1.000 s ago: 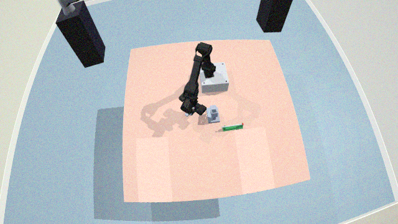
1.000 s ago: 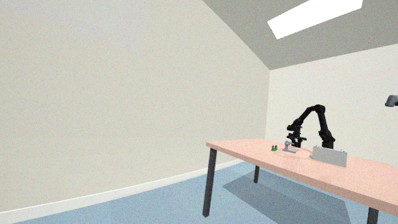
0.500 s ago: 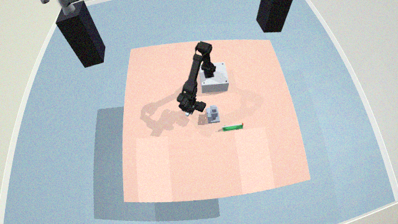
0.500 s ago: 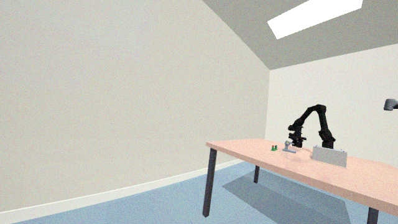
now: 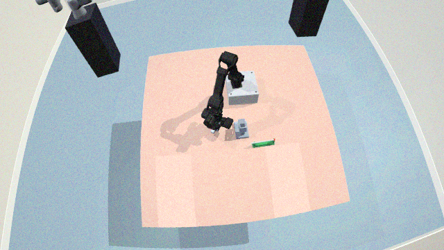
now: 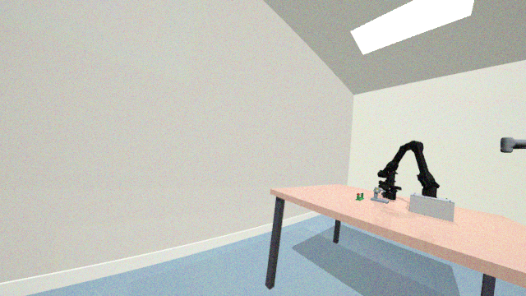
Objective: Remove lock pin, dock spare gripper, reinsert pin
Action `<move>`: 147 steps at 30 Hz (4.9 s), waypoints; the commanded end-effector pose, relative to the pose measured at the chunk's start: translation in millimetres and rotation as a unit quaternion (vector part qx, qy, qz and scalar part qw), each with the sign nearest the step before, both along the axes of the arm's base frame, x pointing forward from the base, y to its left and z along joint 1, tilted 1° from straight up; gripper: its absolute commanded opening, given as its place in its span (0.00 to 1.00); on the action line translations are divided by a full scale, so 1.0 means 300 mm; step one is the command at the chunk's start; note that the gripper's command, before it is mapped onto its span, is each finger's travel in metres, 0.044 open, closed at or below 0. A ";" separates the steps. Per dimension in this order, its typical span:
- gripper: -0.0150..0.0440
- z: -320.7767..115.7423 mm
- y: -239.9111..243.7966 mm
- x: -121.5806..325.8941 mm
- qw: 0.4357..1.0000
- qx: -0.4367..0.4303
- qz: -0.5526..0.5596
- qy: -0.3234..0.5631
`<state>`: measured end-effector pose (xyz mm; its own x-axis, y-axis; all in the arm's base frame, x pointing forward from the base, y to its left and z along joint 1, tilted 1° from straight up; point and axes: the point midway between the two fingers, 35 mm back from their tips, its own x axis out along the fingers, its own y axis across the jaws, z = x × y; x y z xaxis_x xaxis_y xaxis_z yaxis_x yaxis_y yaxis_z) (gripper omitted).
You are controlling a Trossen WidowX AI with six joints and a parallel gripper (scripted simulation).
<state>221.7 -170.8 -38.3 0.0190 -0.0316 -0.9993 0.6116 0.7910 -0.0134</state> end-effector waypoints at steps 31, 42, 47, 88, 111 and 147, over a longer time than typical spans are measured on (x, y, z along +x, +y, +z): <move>1.00 0.012 0.003 -0.004 1.000 0.001 0.000 0.002; 1.00 0.104 0.006 -0.008 1.000 0.002 0.000 0.003; 1.00 0.145 0.007 -0.009 1.000 0.002 0.000 0.003; 1.00 0.380 0.017 -0.013 0.941 -0.207 0.004 -0.267; 1.00 0.229 0.003 -0.003 0.925 -0.232 0.004 -0.300; 1.00 0.011 -0.001 -0.001 0.926 -0.232 0.004 -0.299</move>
